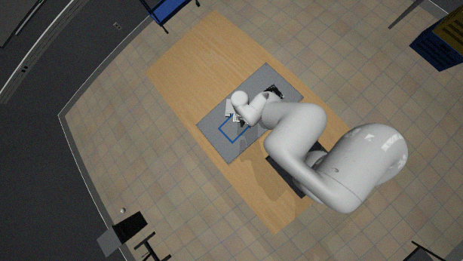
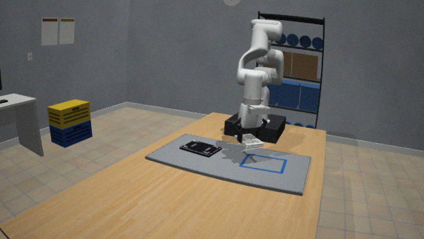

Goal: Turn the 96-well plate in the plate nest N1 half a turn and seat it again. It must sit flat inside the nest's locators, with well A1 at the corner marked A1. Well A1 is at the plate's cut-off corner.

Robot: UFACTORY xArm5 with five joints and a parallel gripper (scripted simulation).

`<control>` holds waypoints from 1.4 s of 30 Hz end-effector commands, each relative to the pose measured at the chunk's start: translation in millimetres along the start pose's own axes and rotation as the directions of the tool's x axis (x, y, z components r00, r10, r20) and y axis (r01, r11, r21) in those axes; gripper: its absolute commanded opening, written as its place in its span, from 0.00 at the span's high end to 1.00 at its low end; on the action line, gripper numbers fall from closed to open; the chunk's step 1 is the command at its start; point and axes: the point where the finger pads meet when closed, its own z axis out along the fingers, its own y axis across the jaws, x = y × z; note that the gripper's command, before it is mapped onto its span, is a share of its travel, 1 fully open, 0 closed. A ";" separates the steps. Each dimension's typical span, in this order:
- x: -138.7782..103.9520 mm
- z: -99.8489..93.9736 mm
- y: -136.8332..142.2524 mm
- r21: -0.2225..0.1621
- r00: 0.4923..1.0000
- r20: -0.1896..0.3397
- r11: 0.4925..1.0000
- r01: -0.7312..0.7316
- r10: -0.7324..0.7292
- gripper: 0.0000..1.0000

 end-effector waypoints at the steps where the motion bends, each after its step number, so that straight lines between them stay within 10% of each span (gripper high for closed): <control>1: -5.5 -1.6 7.2 -0.004 0.995 -0.003 0.995 -0.095 0.095 1.00; 16: -37.0 -3.3 37.1 -0.003 0.863 -0.004 0.863 -0.504 0.504 1.00; 25: -58.8 -4.5 57.8 -0.002 0.685 -0.005 0.685 -0.728 0.728 1.00; 42: -95.2 -6.5 92.2 -0.002 0.685 -0.005 0.685 -0.728 0.728 1.00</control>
